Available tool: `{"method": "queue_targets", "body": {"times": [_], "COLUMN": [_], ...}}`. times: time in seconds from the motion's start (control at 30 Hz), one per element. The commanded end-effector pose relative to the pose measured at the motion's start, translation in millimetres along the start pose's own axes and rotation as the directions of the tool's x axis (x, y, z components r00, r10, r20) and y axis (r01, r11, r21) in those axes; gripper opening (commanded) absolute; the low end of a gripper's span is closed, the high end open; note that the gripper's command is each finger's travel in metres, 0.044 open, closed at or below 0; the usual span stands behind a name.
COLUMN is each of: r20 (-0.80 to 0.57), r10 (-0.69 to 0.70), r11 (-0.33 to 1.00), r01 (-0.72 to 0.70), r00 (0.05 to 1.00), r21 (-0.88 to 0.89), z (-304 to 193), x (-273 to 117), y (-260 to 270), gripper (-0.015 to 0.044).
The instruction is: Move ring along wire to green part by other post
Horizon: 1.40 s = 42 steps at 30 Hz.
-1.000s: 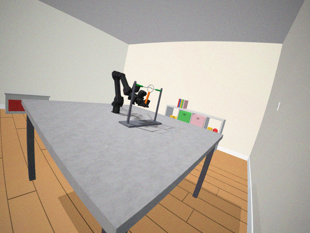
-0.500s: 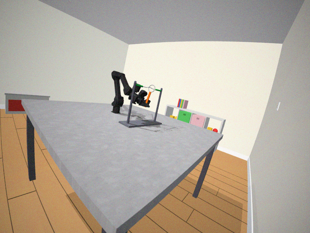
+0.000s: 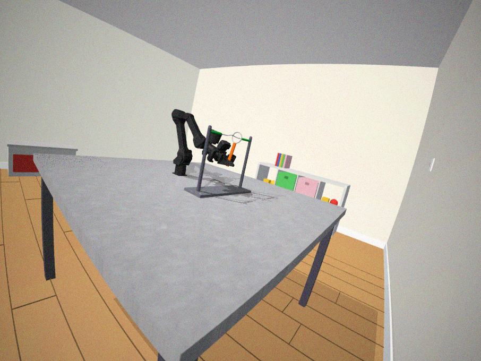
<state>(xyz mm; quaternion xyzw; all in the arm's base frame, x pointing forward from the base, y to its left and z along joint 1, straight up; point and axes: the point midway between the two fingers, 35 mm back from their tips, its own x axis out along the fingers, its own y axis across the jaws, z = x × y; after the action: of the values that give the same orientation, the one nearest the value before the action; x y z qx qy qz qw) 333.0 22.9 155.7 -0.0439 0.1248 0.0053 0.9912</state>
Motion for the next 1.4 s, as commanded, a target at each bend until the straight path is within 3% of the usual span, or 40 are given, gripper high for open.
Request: {"method": "queue_targets", "body": {"times": [0.0, 1.37], "r20": [0.0, -0.004], "r10": [-0.008, -0.063], "r11": [1.0, 0.991], "r01": [0.008, 0.063], "r00": [1.0, 0.998], "r21": [0.023, 0.115], "z": [-0.5, 3.9], "x": [0.1, 1.3], "y": [5.6, 57.1], "gripper": [-0.015, -0.015]}}
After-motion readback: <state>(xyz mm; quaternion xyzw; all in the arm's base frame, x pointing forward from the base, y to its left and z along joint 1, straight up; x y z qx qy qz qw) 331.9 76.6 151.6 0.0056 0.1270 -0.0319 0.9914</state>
